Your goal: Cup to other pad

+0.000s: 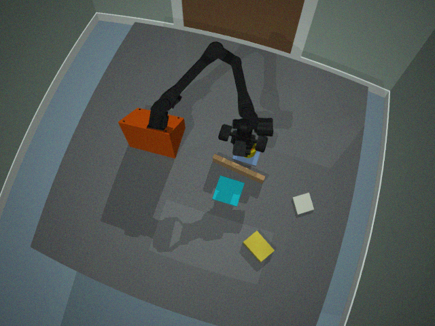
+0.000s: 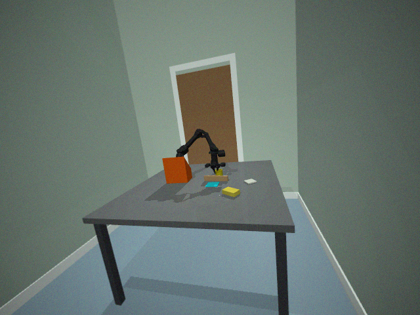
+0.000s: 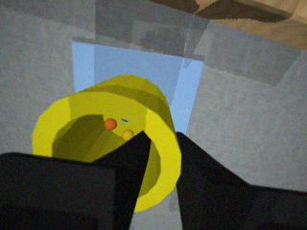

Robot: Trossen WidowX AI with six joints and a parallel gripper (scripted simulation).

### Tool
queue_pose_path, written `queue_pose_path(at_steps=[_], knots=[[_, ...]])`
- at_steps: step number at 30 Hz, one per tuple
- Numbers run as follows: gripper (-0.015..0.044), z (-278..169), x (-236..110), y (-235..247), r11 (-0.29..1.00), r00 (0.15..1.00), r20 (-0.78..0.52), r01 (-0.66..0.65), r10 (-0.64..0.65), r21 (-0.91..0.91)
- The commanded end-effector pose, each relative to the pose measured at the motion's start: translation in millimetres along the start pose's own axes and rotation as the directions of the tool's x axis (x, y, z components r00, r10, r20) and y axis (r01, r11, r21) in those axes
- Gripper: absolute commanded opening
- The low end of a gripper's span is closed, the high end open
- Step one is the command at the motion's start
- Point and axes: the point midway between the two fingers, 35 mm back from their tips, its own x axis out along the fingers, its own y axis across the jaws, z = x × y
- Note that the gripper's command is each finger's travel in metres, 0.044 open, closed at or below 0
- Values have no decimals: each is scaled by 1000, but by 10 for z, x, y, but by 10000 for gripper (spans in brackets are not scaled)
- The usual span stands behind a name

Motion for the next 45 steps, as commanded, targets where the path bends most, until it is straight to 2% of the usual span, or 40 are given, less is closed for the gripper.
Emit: queue_pose_path(at_steps=[1,8,13,31,45], knots=[[53,-3,-3,3,1000,1000,0,-1,1,-1],[0,-3,-3,3,1000,1000,0,-1,1,-1],[0,2,-86,13,1000,1000,2,-1,1,0],[0,76,-710,-11,1000,1000,8,1,-1,5],[0,110,-693,-20,1000,1000,12,4,-4,13]])
